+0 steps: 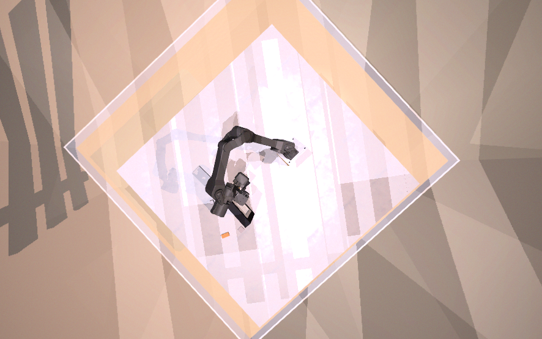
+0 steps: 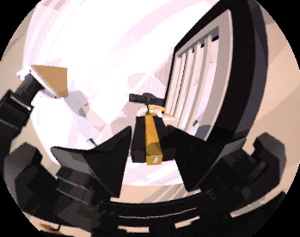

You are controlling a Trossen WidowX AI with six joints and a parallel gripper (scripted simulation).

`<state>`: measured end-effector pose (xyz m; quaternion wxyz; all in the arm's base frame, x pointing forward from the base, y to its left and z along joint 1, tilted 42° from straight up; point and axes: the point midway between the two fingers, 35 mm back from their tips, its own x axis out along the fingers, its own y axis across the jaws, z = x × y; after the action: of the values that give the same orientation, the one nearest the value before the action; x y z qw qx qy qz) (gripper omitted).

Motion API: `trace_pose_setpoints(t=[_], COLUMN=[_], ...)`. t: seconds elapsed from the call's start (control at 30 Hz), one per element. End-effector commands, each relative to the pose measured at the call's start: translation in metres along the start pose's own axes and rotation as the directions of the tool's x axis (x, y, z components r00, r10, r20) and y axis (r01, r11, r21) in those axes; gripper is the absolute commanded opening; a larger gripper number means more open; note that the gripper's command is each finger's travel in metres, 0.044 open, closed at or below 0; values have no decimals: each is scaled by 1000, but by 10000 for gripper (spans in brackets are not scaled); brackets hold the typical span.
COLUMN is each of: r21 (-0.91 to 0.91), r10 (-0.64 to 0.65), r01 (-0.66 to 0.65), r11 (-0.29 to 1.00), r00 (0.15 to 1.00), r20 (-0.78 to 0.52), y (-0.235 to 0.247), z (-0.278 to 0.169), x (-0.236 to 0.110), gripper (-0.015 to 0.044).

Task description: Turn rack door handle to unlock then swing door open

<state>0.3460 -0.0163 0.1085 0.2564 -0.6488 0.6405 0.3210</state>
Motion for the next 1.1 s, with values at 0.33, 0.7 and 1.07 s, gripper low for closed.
trace_pose_setpoints(t=[0.33, 0.7, 1.07], r21=[-6, -6, 7], r10=[-1, -1, -1], r01=[1, 1, 1], r11=[1000, 1000, 1000], r00=[1000, 1000, 1000], r20=[-1, -1, -1], y=[-1, -1, 0], z=[0, 0, 1], x=[0, 0, 0], gripper=[136, 62, 17])
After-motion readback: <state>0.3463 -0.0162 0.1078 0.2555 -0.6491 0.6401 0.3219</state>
